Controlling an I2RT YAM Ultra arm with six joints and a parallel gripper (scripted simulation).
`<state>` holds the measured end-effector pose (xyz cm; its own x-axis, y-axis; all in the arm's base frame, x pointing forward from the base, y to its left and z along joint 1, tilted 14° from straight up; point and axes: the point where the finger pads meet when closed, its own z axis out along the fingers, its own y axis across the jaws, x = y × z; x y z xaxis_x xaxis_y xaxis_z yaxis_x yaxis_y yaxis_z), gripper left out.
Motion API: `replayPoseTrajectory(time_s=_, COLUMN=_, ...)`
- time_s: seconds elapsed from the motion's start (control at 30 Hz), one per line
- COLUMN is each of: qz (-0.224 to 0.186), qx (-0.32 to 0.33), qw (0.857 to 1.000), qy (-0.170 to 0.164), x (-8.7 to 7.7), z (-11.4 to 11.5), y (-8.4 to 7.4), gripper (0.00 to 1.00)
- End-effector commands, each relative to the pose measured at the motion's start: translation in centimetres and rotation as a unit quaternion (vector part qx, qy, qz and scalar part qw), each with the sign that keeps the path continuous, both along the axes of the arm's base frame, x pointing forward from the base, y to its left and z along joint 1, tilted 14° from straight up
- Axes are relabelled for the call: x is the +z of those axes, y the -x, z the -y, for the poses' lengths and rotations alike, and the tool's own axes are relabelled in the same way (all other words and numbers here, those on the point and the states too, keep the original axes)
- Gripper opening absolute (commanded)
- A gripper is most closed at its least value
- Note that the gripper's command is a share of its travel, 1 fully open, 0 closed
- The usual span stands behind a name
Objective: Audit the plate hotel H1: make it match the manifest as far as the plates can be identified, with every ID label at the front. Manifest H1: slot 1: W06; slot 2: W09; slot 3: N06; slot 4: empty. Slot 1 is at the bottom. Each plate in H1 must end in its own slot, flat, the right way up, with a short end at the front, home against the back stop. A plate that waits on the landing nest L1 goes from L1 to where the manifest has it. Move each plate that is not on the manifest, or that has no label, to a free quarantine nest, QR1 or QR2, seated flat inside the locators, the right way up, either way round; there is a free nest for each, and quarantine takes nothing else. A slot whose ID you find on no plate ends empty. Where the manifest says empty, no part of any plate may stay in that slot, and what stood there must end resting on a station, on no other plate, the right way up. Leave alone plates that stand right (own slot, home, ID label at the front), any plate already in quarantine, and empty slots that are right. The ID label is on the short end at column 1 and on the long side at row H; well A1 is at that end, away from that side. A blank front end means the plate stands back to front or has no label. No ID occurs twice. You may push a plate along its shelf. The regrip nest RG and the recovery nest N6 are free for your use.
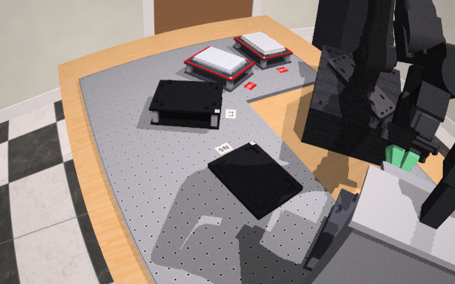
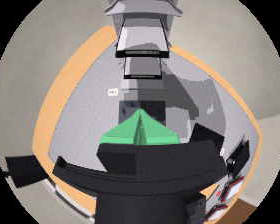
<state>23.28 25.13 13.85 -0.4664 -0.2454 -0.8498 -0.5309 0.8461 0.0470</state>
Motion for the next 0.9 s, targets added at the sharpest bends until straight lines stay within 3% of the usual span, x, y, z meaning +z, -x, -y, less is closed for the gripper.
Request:
replayPoseTrajectory(time_s=0.0, qz=0.002, qx=-0.007, qw=1.000, qy=0.001, x=-0.09, z=0.75, y=0.61, gripper=0.00)
replayPoseTrajectory(time_s=0.1, qz=0.005, qx=-0.008, qw=1.000, qy=-0.004, x=0.36, z=0.69, y=0.57, gripper=0.00)
replayPoseTrajectory(time_s=0.3, qz=0.002, qx=-0.007, qw=1.000, qy=0.001, x=-0.35, z=1.29, y=1.48, gripper=0.00)
replayPoseTrajectory(time_s=0.33, qz=0.006, qx=-0.008, qw=1.000, qy=-0.005, x=0.27, z=0.88, y=0.98, gripper=0.00)
replayPoseTrajectory(time_s=0.87, qz=0.006, qx=-0.008, qw=1.000, qy=-0.005, x=0.27, z=0.88, y=0.98, gripper=0.00)
